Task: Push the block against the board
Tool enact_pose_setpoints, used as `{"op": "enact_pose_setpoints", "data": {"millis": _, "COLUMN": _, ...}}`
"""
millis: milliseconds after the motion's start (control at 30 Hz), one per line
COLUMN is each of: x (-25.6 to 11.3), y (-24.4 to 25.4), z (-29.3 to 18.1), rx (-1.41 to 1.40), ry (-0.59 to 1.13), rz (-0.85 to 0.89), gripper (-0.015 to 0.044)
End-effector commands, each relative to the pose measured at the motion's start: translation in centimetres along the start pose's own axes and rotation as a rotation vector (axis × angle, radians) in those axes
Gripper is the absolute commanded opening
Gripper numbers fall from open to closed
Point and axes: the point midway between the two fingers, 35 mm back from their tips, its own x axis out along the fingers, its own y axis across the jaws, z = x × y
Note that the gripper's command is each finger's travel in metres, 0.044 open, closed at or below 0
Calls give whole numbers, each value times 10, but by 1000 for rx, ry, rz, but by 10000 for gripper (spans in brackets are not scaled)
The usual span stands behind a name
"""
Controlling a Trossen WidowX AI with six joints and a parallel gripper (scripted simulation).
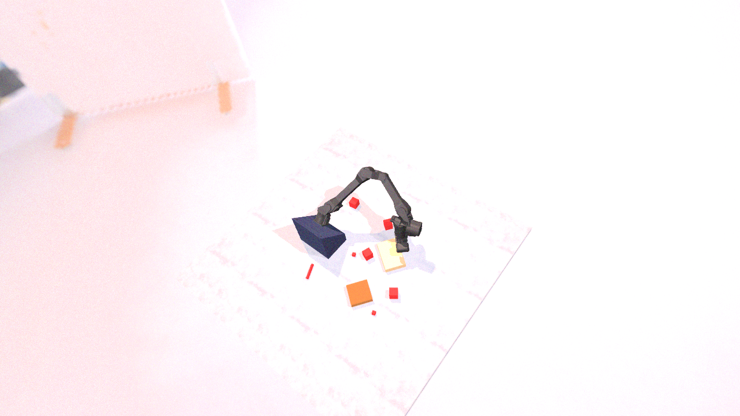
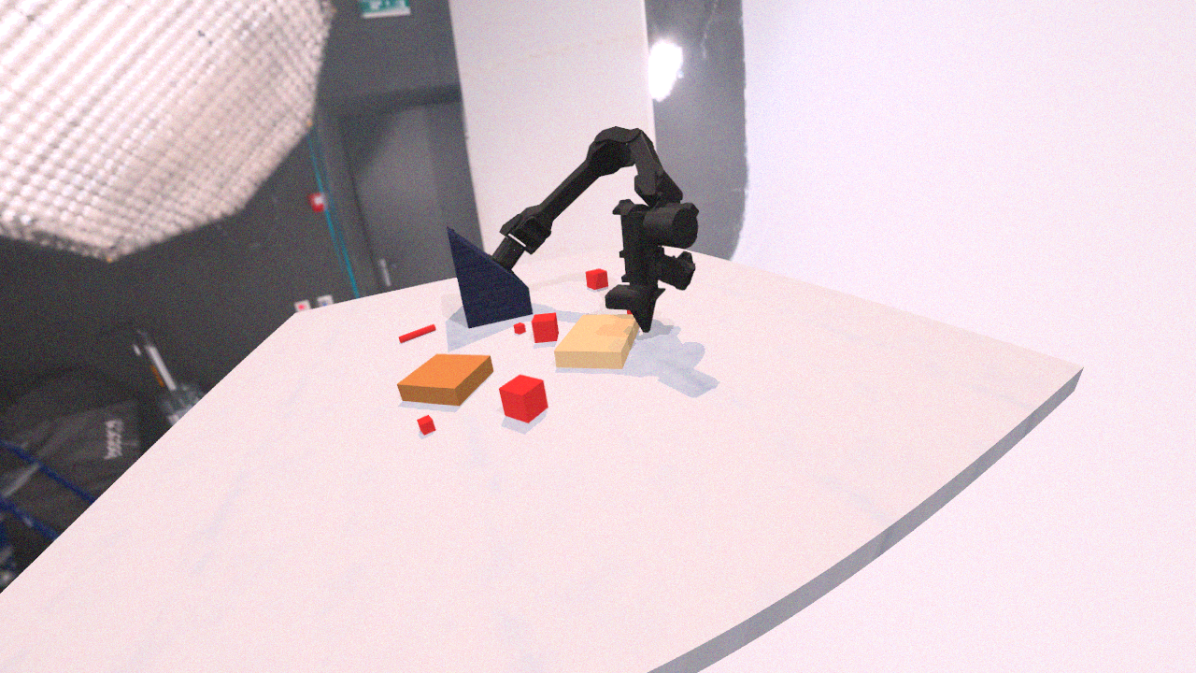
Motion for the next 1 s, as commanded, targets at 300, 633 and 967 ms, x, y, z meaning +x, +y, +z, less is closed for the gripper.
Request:
{"op": "enact_pose_setpoints", "data": {"millis": 300, "x": -1, "y": 1, "z": 23, "rx": 0, "ry": 0, "rz": -5, "gripper": 0}}
{"op": "enact_pose_setpoints", "data": {"millis": 633, "x": 0, "y": 2, "z": 39, "rx": -1, "ry": -1, "rz": -5, "gripper": 0}}
{"op": "enact_pose_setpoints", "data": {"millis": 967, "x": -55, "y": 2, "z": 37, "rx": -1, "ry": 0, "rz": -6, "gripper": 0}}
